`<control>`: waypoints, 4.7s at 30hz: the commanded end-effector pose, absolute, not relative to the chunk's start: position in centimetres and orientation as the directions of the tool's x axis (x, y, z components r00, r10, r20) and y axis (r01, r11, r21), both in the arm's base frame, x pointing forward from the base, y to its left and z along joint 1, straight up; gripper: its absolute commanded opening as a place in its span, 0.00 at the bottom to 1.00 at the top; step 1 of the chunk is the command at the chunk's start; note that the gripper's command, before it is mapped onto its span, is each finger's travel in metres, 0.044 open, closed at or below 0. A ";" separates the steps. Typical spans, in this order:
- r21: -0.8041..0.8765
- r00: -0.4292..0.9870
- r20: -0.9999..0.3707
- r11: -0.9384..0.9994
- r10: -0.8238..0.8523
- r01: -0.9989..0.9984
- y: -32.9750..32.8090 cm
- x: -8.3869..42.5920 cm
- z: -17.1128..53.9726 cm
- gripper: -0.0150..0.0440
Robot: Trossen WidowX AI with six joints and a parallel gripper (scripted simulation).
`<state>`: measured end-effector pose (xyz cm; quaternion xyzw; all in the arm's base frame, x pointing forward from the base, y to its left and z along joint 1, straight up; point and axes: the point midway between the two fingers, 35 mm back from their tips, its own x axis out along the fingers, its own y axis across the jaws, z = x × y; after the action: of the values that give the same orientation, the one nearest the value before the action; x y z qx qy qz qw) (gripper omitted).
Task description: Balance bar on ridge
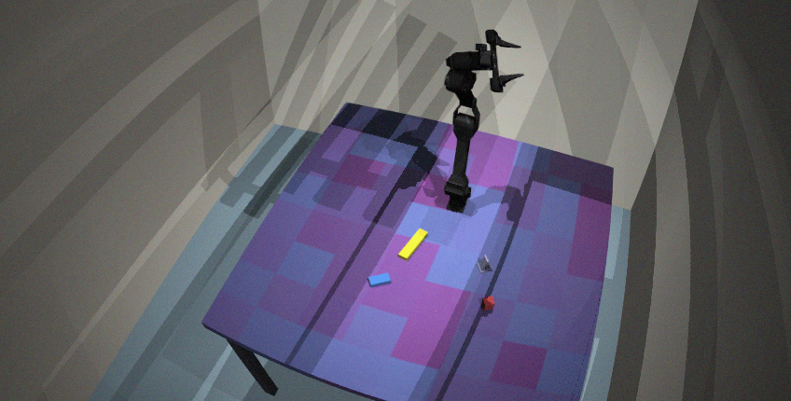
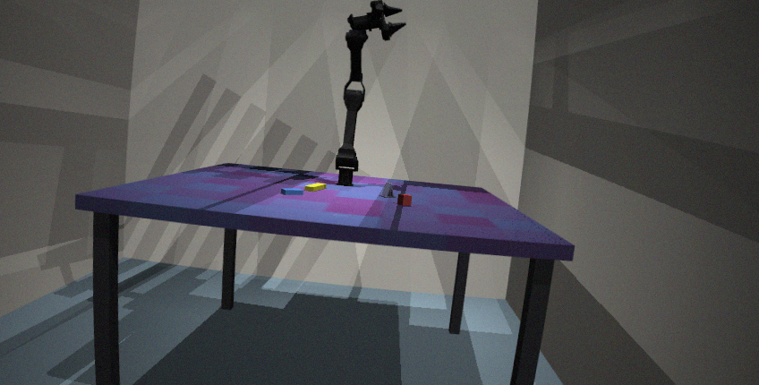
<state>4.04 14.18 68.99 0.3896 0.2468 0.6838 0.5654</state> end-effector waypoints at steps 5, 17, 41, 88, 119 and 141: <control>0.774 -0.031 0.305 -0.267 0.952 -0.574 13.8 6.1 69.6 0.79; 0.762 0.103 0.476 -0.351 0.874 -0.544 12.1 13.2 70.6 0.79; 0.838 0.591 0.515 -0.217 0.622 -0.502 6.5 29.0 65.2 0.79; 0.578 0.779 -0.625 0.699 0.047 0.421 -6.9 37.2 27.1 0.79; -0.003 0.020 -1.000 0.976 -0.008 0.217 -8.2 20.8 11.6 0.79; -0.003 0.020 -1.000 0.976 -0.008 0.217 -8.2 20.9 6.9 0.79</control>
<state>21.10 -8.24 7.38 0.0784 0.6926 -0.0806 0.7125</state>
